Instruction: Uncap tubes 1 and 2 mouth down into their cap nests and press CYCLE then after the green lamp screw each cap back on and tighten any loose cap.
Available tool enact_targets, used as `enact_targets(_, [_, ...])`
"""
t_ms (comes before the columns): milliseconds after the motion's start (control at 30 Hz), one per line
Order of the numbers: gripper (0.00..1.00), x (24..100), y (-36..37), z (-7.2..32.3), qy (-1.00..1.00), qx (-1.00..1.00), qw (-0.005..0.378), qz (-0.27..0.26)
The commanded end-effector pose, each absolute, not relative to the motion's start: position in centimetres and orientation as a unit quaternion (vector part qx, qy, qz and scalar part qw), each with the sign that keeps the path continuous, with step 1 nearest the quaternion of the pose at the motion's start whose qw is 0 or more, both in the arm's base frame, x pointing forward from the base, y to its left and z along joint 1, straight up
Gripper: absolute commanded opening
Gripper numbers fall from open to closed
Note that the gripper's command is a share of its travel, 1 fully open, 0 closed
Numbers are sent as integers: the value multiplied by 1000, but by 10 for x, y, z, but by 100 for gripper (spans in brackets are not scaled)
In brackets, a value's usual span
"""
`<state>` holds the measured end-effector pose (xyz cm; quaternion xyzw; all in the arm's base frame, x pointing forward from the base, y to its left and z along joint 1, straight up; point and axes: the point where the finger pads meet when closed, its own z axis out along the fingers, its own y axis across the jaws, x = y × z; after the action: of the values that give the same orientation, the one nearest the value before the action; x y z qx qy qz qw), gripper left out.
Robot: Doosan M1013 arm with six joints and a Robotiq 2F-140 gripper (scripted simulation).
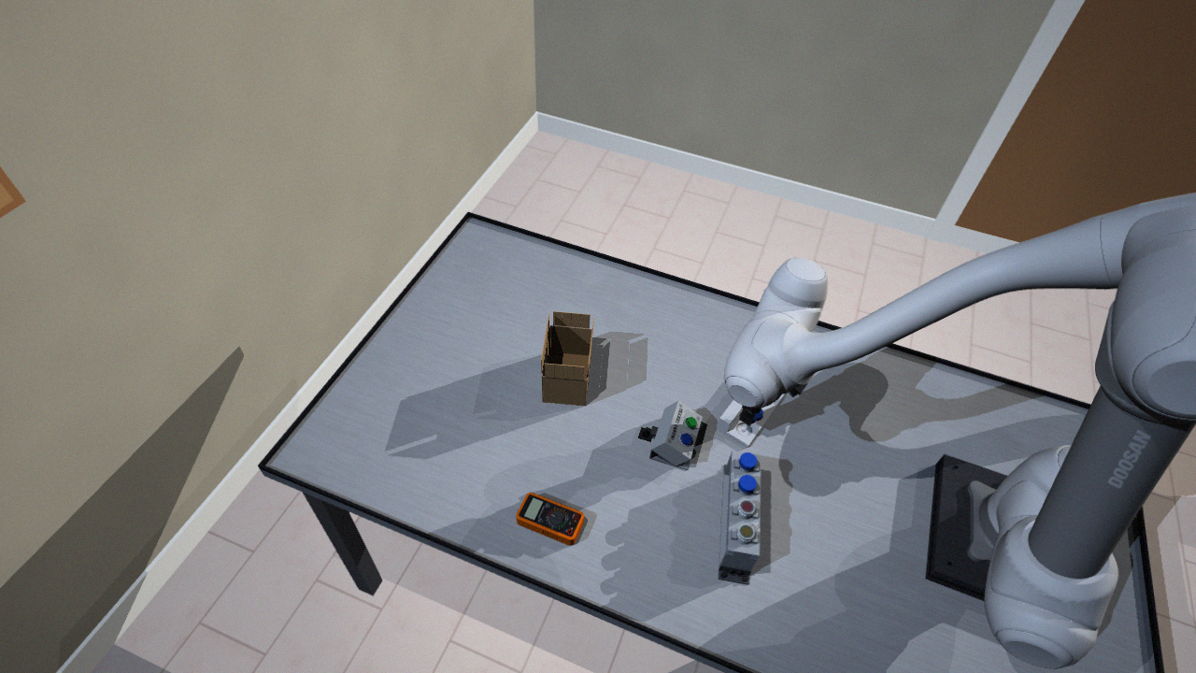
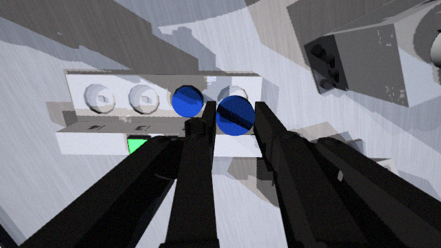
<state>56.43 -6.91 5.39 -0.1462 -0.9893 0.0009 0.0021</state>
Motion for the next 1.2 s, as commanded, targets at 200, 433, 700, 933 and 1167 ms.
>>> enact_targets(200, [30,565,-69,101,-989,-146,2,1])
enact_targets(433, [30,565,-69,126,-989,-146,2,1])
enact_targets(700, [30,562,-44,140,-963,-269,2,1])
enact_targets(933, [30,557,-9,140,-905,-426,2,0])
enact_targets(1167, [30,551,32,140,-892,-451,1,1])
